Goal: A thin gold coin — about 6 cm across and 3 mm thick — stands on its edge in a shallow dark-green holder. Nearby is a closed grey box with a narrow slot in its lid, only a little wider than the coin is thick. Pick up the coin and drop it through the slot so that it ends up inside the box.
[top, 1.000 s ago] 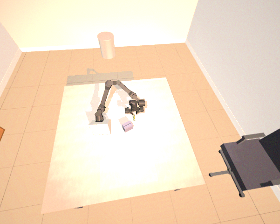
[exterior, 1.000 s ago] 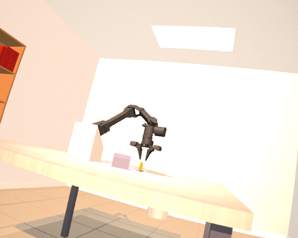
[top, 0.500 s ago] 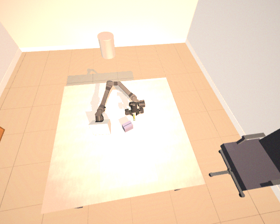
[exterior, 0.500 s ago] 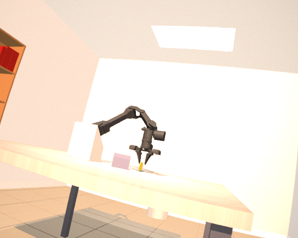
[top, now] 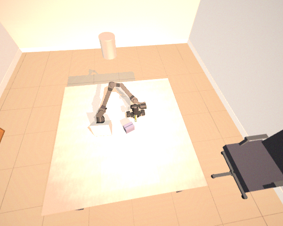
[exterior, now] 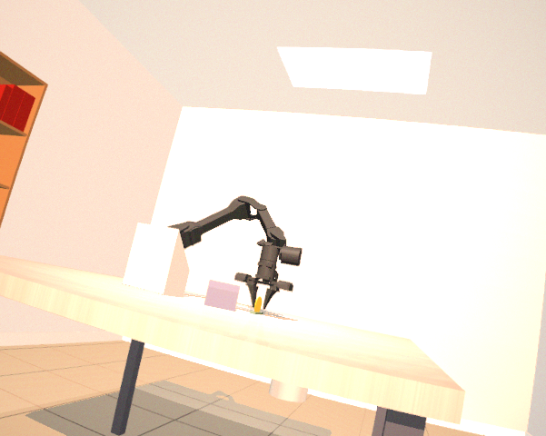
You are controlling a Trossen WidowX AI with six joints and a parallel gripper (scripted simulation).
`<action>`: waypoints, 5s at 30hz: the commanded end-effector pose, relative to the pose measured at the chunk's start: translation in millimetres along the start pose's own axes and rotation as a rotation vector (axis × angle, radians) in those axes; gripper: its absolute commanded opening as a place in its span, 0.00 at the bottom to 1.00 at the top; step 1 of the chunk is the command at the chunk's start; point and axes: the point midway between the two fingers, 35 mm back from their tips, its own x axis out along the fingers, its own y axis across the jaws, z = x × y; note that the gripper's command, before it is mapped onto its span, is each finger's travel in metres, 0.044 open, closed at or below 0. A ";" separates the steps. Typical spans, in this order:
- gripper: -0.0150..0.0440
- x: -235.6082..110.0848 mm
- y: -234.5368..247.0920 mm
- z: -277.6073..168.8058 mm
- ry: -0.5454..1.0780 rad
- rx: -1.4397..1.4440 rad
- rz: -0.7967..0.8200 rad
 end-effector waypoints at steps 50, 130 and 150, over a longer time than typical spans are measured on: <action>0.25 -58.8 -0.7 -2.9 0.007 0.004 0.007; 0.25 -89.2 32.0 -67.5 0.021 1.172 -0.004; 0.25 -88.9 65.3 -107.6 0.019 1.171 0.000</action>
